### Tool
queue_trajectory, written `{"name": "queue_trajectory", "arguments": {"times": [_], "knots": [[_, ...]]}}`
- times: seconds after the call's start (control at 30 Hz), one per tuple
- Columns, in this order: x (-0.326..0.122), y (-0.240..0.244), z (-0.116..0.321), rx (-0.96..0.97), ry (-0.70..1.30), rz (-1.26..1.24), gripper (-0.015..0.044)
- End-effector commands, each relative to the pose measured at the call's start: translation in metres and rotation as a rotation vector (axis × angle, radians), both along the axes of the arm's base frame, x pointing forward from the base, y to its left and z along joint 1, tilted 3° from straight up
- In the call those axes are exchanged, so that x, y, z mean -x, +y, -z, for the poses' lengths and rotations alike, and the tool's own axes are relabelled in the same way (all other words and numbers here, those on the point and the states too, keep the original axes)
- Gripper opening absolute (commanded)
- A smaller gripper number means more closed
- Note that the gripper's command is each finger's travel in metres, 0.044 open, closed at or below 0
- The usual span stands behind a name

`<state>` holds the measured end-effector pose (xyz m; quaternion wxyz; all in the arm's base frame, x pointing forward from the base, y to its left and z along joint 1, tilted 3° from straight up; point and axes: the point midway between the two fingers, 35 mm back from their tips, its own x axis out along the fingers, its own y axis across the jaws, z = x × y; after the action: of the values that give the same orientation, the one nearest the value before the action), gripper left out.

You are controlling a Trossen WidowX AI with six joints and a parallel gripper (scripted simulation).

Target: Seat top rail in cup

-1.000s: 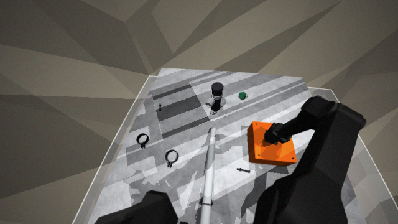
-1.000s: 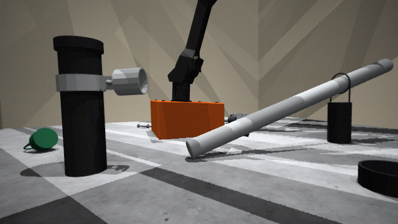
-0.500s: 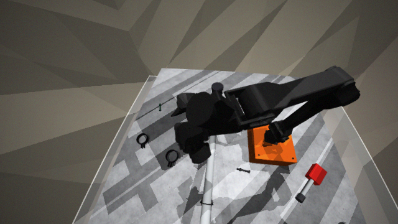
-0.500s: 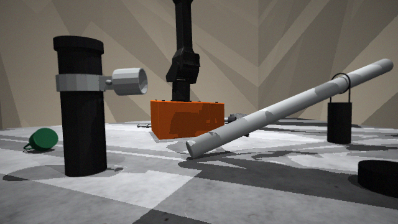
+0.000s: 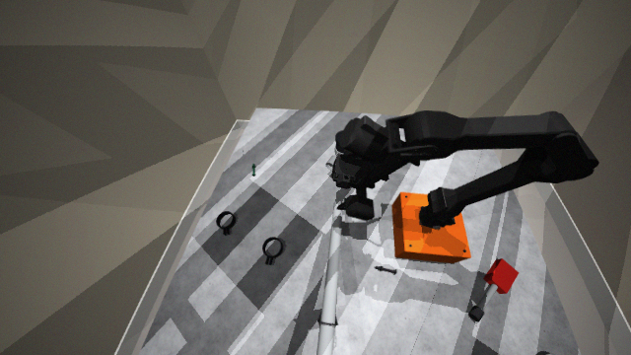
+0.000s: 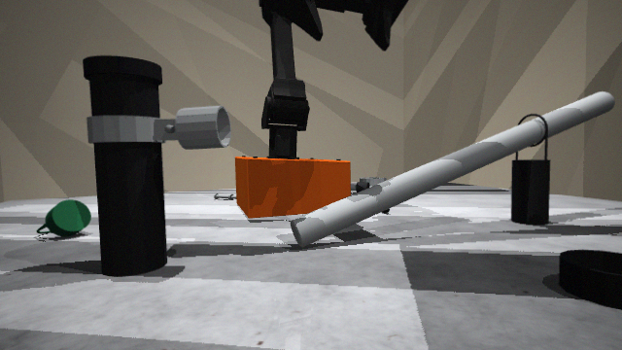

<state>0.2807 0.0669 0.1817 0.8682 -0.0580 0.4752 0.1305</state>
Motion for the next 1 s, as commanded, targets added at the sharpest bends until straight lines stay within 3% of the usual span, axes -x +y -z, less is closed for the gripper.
{"name": "queue_trajectory", "arguments": {"times": [0.0,0.2,0.67,0.97], "knots": [[0.006,-0.003,0.005,-0.024,0.025,0.021,0.0440],[-0.002,-0.015,0.007,0.056,0.001,-0.065,0.0440],[-0.045,-0.131,0.033,0.698,-0.056,-0.783,0.0440],[-0.047,-0.145,0.036,0.763,-0.049,-0.869,0.0440]]}}
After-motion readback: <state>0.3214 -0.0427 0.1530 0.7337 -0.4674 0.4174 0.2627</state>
